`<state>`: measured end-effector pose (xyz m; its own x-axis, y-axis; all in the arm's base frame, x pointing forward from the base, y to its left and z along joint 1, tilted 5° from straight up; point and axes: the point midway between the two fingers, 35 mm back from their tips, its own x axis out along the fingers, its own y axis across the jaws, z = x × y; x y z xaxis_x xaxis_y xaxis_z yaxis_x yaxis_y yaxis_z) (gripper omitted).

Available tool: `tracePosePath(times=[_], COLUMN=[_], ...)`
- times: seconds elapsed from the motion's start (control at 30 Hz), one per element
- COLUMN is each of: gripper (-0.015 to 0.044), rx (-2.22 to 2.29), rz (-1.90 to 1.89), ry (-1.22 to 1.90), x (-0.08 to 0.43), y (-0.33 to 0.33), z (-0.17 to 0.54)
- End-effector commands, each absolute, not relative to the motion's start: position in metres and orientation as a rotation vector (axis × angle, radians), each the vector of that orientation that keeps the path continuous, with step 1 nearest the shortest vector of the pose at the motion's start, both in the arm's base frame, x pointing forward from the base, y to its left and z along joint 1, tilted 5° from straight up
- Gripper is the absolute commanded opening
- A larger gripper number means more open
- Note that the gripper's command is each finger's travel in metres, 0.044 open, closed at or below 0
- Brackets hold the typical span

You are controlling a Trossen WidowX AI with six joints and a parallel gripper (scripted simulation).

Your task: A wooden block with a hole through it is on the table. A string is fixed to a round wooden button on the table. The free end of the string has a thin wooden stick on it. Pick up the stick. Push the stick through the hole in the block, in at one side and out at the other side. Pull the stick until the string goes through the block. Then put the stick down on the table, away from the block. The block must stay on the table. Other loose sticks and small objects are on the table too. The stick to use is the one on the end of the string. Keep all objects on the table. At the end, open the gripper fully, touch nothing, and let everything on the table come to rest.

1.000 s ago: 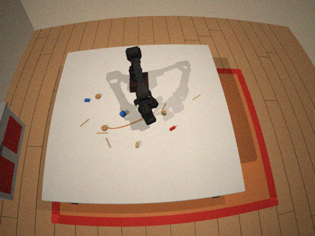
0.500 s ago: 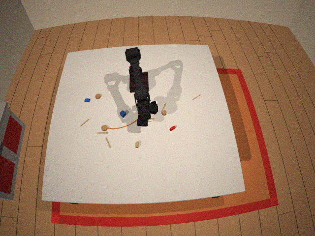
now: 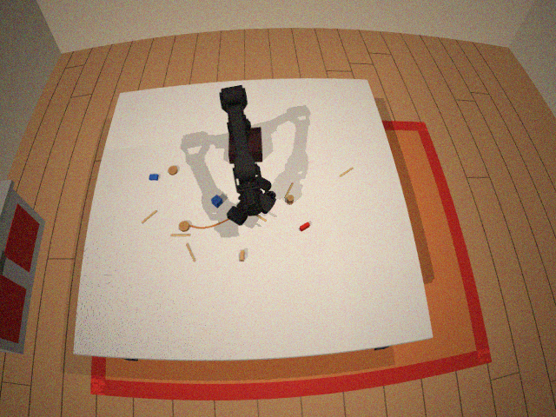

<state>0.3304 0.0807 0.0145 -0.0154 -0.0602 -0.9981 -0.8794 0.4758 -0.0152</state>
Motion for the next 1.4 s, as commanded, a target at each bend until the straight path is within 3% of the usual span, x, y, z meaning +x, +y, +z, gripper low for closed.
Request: tracePosePath(times=[0.0, 1.37], gripper=[0.0, 0.0], rx=[-0.753, 0.427], rz=[0.669, -0.53], ry=[1.498, 1.512], x=[0.334, 0.36], y=[0.077, 0.05], z=[0.014, 0.016])
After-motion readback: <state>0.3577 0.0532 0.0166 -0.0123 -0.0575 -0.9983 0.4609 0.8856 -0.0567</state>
